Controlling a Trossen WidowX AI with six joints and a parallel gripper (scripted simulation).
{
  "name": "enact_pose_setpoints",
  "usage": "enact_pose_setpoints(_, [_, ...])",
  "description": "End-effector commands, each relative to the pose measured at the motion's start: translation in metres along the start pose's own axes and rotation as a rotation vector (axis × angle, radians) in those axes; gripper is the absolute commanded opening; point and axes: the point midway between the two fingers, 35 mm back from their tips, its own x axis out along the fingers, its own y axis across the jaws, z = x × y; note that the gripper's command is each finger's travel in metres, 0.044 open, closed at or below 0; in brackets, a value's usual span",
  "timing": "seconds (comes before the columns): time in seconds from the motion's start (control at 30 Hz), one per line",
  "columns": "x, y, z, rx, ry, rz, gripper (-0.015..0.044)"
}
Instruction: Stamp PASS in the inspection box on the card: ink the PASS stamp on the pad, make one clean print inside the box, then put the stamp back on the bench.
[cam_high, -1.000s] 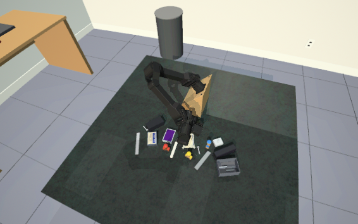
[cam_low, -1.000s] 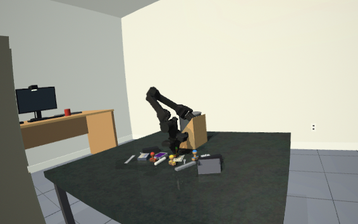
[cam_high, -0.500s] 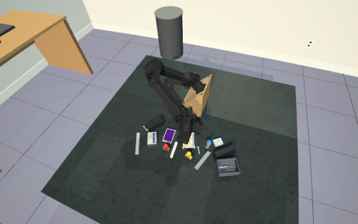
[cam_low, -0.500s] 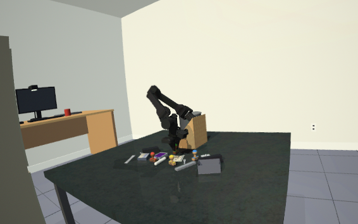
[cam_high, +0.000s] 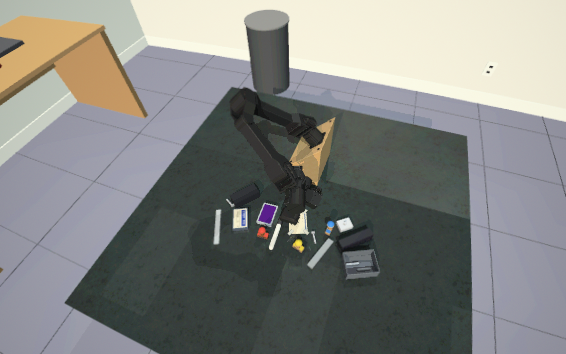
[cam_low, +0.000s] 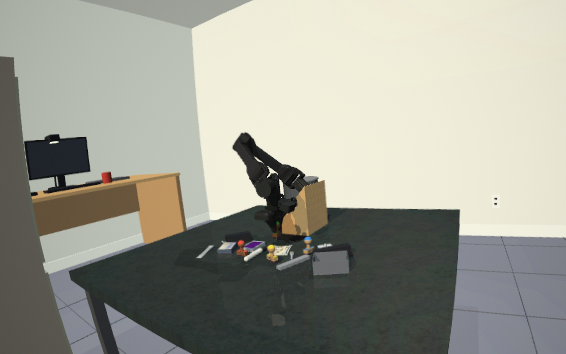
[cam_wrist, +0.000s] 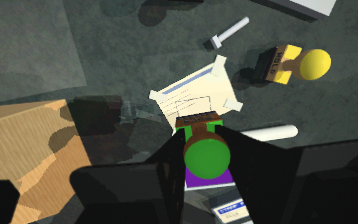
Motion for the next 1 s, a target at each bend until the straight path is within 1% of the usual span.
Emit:
enact_pose_setpoints(0.0, [-0.008, -0.002, 0.000, 0.008, -0.007, -0.007, 0.0000])
enact_pose_setpoints(0.33, [-0.019, -0.001, -0.003, 0.008, -0.006, -0.007, 0.0000])
enact_pose_setpoints(0.97, [-0.020, 0.024, -0.080, 0.007, -0.020, -0.007, 0.0000])
